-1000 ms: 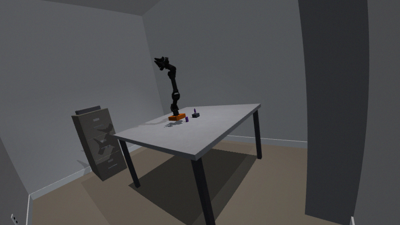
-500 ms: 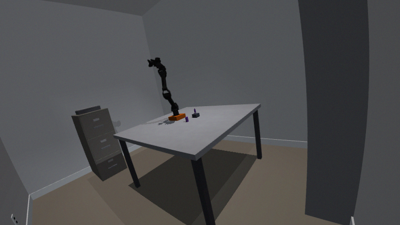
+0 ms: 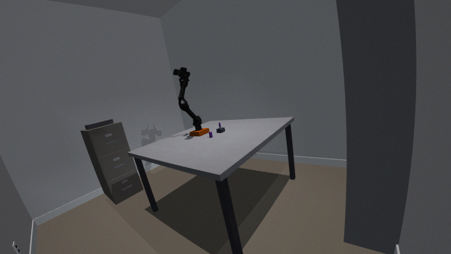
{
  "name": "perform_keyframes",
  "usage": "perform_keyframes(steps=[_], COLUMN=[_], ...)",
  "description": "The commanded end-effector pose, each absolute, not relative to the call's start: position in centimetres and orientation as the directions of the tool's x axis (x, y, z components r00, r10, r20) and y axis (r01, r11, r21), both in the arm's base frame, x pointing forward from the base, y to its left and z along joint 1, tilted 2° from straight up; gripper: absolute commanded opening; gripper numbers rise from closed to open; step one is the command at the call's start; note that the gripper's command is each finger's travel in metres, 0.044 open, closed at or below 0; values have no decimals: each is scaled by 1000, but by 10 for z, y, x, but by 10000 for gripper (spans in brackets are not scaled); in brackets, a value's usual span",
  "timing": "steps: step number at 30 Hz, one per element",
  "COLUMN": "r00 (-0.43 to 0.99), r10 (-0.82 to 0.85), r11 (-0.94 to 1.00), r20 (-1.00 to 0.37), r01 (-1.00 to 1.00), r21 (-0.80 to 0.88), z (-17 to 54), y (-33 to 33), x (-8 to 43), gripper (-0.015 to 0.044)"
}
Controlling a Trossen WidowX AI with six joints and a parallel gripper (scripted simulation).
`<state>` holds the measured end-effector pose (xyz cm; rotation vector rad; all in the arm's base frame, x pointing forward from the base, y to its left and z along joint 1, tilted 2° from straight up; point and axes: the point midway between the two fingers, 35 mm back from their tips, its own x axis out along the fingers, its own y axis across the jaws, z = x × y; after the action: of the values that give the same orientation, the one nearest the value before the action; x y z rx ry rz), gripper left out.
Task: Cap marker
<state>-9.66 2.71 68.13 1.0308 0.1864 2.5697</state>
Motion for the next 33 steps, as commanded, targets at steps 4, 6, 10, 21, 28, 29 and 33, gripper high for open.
perform_keyframes(steps=[4,6,10,21,28,29,33], r00=[-498,-428,-270,187,431,459,556], r10=[688,762,881,979,897,880,796], r11=[-725,-646,-468,52,301,333,454], r20=[529,486,389,75,-94,-122,-239], r01=[-500,-550,-621,-591,-441,-413,-288], r21=[473,529,628,805,846,847,843], z=[651,639,612,522,468,460,423], y=[137,165,212,273,258,255,236], x=[-72,-56,-17,123,211,222,263], gripper=[253,253,253,253,253,253,253])
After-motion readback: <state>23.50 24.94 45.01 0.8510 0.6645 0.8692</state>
